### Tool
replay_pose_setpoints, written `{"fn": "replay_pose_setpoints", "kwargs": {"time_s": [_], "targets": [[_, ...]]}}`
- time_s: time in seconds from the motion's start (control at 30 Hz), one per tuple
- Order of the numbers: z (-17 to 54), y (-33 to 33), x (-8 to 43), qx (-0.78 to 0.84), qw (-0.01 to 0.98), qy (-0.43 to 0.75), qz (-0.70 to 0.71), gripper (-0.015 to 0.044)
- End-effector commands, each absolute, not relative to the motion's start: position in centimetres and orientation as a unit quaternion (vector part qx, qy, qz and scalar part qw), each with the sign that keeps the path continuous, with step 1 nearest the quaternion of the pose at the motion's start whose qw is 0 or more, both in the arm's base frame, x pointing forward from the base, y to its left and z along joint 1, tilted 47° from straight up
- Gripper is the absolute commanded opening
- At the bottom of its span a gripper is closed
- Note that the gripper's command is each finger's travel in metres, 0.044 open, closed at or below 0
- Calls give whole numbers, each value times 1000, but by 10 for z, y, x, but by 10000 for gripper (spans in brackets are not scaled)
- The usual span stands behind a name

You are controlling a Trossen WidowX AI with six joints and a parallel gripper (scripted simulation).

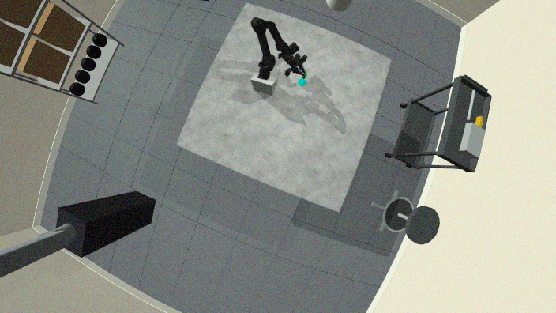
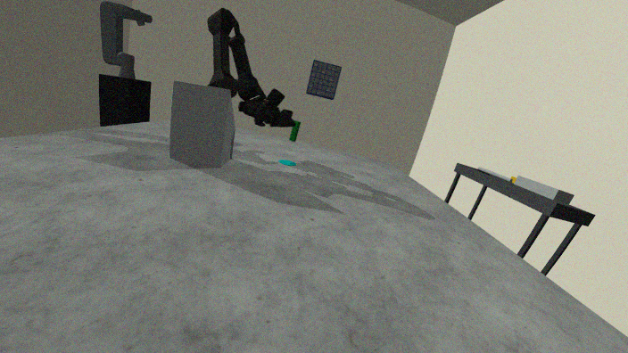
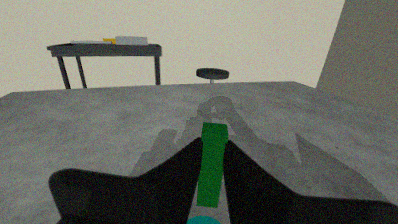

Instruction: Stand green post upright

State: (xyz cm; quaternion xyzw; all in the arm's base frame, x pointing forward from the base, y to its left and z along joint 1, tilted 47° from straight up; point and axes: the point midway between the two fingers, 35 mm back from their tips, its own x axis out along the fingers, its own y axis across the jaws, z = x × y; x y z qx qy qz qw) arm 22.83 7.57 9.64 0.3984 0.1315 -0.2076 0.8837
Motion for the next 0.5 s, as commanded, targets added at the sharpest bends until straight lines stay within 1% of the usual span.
{"fn": "replay_pose_setpoints", "kwargs": {"time_s": [0.0, 0.47], "targets": [[93, 82, 230, 402, 882, 128, -209, 23], [72, 103, 229, 401, 883, 126, -208, 23]]}}
